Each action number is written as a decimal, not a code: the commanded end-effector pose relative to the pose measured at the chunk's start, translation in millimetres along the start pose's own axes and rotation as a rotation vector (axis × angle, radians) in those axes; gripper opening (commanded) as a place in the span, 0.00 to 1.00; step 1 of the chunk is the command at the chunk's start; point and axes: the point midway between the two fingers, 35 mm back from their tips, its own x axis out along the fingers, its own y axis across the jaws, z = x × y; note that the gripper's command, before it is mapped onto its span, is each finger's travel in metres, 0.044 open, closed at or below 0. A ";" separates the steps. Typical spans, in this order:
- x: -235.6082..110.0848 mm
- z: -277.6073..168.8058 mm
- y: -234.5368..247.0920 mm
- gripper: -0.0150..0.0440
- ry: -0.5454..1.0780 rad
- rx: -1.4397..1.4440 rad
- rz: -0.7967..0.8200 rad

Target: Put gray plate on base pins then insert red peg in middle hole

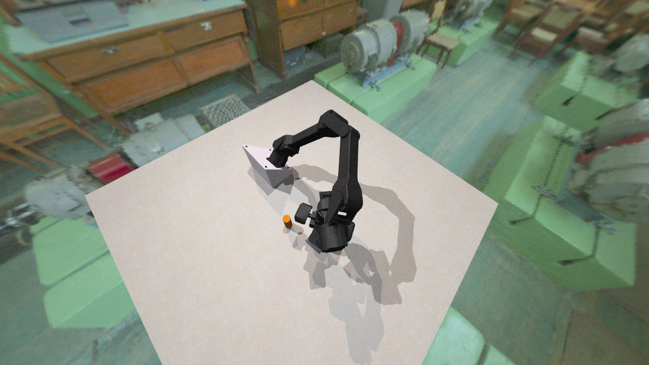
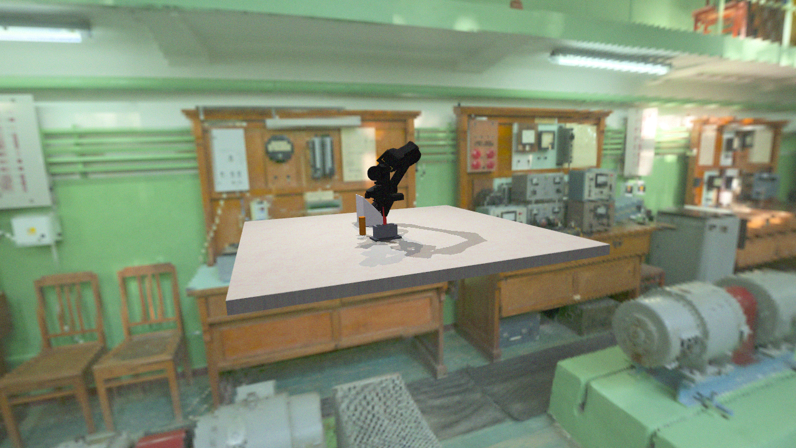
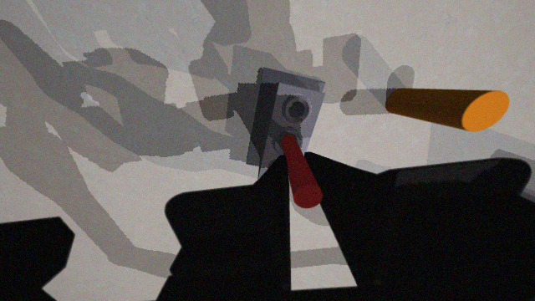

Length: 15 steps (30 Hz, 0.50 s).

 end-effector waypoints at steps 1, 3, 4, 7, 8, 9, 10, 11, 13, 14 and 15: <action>-0.3 0.0 0.3 0.25 0.000 0.000 0.000; -0.3 0.0 0.3 0.25 0.000 0.000 0.000; -0.3 0.0 0.3 0.25 0.000 0.000 0.000; -0.3 0.0 0.3 0.30 0.000 0.000 0.000; -0.3 0.0 0.3 0.34 0.000 0.000 0.000; -0.3 0.0 0.3 0.39 0.000 0.000 0.000; -0.3 0.0 0.3 0.43 0.000 0.000 0.000; -0.3 0.0 0.3 0.48 0.000 0.000 0.000; -0.3 0.0 0.3 0.51 0.000 0.000 0.000; -0.3 0.0 0.3 0.51 0.000 0.000 0.000; -0.3 0.0 0.3 0.51 0.000 0.000 0.000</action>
